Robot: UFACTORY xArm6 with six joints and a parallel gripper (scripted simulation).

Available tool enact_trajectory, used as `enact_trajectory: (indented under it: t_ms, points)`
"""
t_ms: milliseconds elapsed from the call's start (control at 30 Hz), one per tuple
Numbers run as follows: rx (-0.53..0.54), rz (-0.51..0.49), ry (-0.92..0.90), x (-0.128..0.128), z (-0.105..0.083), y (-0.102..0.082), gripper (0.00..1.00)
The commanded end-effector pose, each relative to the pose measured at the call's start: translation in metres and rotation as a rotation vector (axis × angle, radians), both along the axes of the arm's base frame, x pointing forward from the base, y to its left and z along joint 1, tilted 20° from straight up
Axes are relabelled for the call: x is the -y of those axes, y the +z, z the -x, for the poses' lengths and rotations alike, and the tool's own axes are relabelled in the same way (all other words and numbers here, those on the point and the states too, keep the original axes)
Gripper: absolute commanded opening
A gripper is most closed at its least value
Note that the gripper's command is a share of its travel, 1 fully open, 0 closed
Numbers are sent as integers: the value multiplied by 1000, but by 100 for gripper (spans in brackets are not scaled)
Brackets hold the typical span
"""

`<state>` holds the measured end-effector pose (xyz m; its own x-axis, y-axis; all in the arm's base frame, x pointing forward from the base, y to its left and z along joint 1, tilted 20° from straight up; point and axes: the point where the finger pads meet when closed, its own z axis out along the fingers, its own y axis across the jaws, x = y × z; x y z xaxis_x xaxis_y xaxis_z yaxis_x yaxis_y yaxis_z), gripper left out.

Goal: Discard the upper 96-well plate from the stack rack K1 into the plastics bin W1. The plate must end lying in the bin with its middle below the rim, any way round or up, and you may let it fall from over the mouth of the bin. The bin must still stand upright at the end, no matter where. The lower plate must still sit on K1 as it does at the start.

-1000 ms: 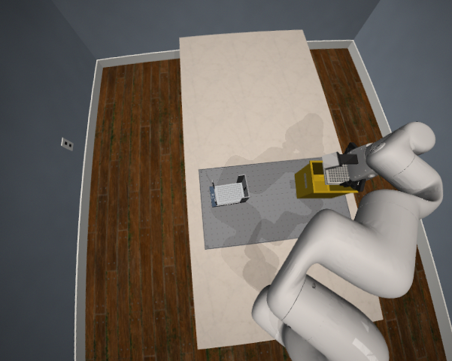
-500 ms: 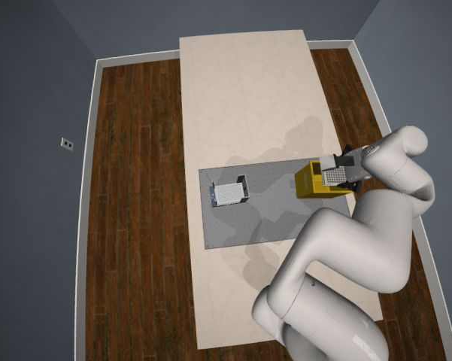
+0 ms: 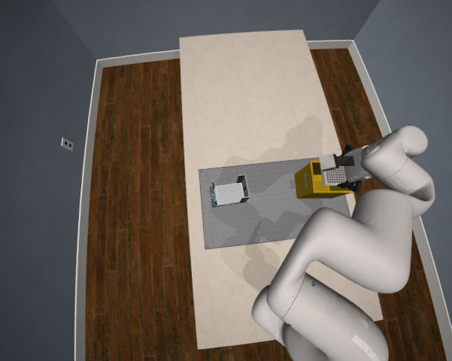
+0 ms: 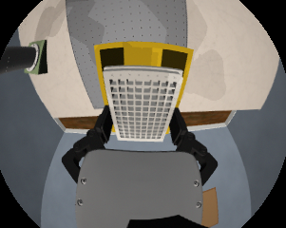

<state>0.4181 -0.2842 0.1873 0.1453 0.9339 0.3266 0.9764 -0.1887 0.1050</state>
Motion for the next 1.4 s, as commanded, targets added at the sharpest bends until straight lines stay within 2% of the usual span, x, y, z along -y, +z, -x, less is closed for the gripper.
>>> enact_trajectory:
  t_ms: [0, 1367]
  points:
    - [3, 3, -1, 1, -1, 1, 0]
    - [3, 3, -1, -1, -2, -4, 0]
